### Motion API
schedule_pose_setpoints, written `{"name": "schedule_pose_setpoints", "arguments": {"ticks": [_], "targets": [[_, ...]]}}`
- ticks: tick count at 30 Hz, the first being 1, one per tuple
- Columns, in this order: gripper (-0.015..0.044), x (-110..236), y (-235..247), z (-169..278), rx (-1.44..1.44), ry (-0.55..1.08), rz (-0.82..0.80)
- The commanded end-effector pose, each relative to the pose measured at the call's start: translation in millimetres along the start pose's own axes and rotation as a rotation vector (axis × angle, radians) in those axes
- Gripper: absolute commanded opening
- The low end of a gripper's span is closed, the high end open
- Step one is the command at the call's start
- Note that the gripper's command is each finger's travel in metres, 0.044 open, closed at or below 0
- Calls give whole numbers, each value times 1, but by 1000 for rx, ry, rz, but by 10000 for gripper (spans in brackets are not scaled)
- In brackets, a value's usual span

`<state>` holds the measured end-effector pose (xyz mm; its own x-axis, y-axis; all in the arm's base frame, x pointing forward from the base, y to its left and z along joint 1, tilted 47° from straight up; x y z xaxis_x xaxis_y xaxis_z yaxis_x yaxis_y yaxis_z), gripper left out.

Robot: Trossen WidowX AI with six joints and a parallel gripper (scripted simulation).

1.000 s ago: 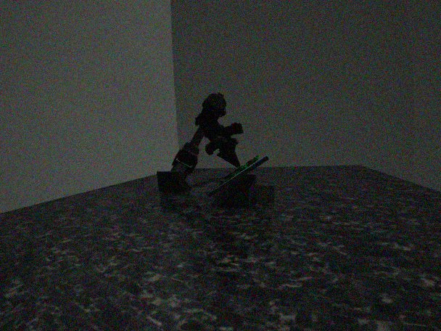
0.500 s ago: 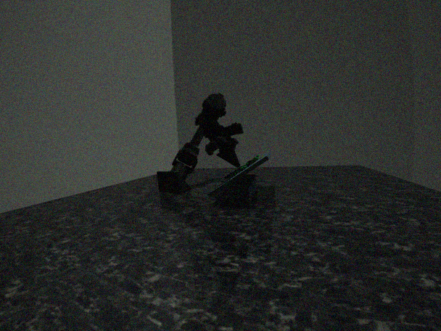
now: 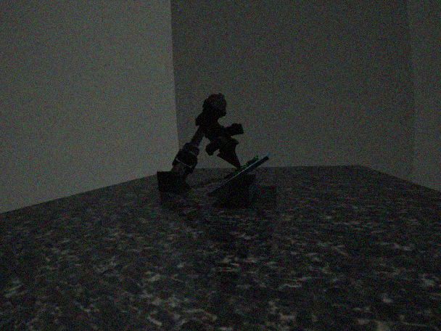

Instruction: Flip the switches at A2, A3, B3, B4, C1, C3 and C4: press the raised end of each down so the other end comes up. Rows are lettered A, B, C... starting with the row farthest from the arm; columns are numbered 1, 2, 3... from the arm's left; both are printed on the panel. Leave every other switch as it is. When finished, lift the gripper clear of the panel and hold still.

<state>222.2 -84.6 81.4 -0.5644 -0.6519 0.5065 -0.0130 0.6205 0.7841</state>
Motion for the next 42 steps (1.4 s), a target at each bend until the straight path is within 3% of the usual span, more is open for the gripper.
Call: {"name": "schedule_pose_setpoints", "arguments": {"ticks": [1,29,37,42], "targets": [[0,-1,0,1,-4,-3,-5],[0,-5,0,1,-4,-3,-5],[0,58,0,-3,-5,24,3],[0,60,0,-2,-5,25,2]]}}
Point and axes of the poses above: the point midway between the two fingers, 35 mm back from their tips, its own x axis back along the fingers, its own y axis across the jaws, z = x × y, the point moved 4 cm from there along x, back along the fingers, and after that the axes turned 10 degrees about -x, right-handed, at the moved point
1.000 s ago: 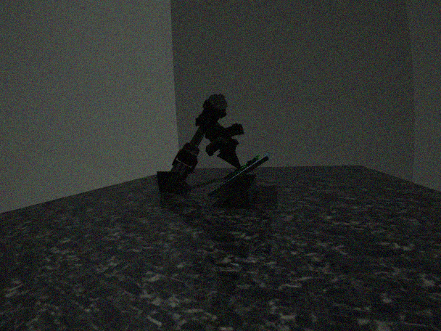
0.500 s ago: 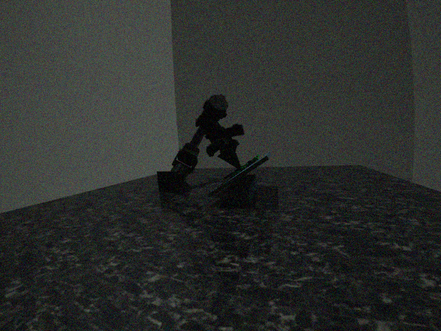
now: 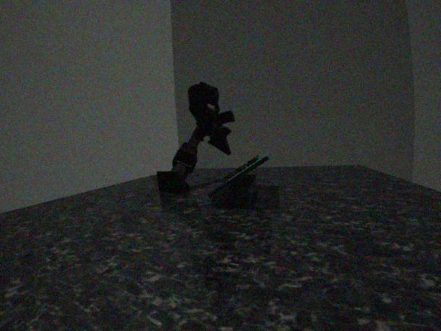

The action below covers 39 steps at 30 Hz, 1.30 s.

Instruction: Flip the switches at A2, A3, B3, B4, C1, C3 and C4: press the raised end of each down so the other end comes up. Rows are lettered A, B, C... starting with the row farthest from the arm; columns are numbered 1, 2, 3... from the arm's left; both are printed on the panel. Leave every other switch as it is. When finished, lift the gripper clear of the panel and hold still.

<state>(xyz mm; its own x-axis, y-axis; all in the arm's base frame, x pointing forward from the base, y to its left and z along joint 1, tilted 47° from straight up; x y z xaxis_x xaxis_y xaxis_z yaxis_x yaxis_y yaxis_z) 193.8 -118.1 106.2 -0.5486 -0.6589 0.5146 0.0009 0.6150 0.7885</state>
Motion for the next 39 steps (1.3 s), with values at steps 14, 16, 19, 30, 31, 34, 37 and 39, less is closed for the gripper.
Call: {"name": "schedule_pose_setpoints", "arguments": {"ticks": [14,16,19,30,31,34,37,39], "targets": [[0,-8,-34,-8,12,-8,2],[0,-23,-33,-7,13,-20,-3],[0,-25,-33,-7,13,-22,-4],[0,-38,-33,-7,13,-22,-5],[0,-39,-33,-7,13,-22,-5],[0,-43,-33,-7,13,-22,-5],[0,-48,-33,-7,13,-22,-5],[0,-49,-33,-7,13,-22,-5]]}}
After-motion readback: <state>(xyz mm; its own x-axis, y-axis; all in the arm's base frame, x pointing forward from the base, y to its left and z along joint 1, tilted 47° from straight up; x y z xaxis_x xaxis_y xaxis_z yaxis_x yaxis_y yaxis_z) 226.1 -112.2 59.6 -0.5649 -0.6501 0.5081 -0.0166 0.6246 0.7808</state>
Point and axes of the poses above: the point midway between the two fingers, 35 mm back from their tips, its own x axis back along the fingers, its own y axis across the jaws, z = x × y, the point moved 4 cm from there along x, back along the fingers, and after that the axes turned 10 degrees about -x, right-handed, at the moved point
